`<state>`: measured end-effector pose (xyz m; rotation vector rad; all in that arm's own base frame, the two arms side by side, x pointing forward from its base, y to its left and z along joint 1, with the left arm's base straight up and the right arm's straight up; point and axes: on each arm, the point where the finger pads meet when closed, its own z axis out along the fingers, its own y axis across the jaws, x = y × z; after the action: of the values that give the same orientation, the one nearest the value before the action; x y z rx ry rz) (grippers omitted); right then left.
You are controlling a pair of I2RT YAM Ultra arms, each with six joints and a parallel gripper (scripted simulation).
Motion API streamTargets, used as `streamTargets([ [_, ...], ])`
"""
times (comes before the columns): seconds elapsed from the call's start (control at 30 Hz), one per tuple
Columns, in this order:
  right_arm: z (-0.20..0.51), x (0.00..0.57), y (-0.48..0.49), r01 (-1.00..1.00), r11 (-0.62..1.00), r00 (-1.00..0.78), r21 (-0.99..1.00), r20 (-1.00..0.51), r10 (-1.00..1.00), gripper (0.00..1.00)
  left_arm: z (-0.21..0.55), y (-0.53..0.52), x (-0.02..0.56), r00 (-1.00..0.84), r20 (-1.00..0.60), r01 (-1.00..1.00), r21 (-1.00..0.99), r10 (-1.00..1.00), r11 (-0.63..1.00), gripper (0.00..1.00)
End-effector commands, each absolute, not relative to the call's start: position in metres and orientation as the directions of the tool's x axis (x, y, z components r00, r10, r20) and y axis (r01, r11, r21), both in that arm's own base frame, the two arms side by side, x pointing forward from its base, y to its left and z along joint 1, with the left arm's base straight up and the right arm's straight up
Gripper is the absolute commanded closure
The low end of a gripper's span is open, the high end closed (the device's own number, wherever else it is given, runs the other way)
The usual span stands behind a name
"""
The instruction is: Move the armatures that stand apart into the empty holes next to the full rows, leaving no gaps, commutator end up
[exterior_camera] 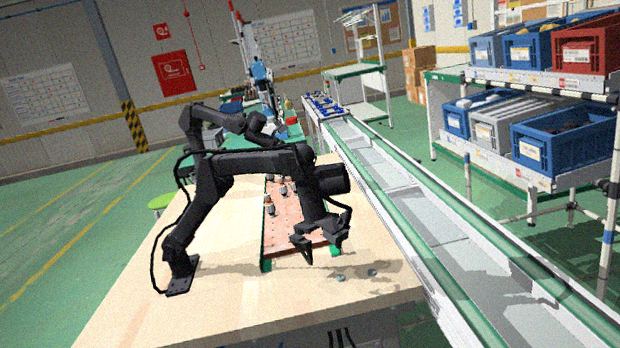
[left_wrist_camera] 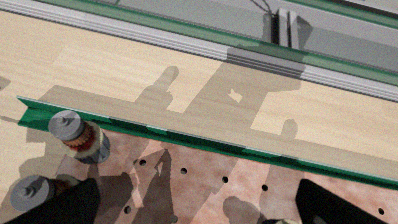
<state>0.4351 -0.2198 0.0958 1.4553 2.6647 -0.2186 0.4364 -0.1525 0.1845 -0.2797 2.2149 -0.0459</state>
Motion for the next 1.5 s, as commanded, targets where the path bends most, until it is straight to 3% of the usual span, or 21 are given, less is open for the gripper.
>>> streamTargets([
  [0.0, 0.104, 0.437, -0.221, 0.844, 0.531, -0.535, -0.068, -0.173, 0.827, 0.00, 0.192, -0.153, 0.438, -0.575, -0.787, -0.183, -0.143, -0.224, 0.973, 0.00],
  [0.53, 0.104, 0.437, -0.221, 0.844, 0.531, -0.535, -0.068, -0.173, 0.827, 0.00, 0.192, -0.153, 0.438, -0.575, -0.787, -0.183, -0.143, -0.224, 0.973, 0.00],
  [1.47, 0.207, 0.488, -0.163, 0.612, 0.780, -0.613, 0.134, -0.542, 0.575, 0.00, 0.271, -0.103, 0.443, -0.413, -0.883, -0.088, -0.203, -0.221, 0.975, 0.00],
])
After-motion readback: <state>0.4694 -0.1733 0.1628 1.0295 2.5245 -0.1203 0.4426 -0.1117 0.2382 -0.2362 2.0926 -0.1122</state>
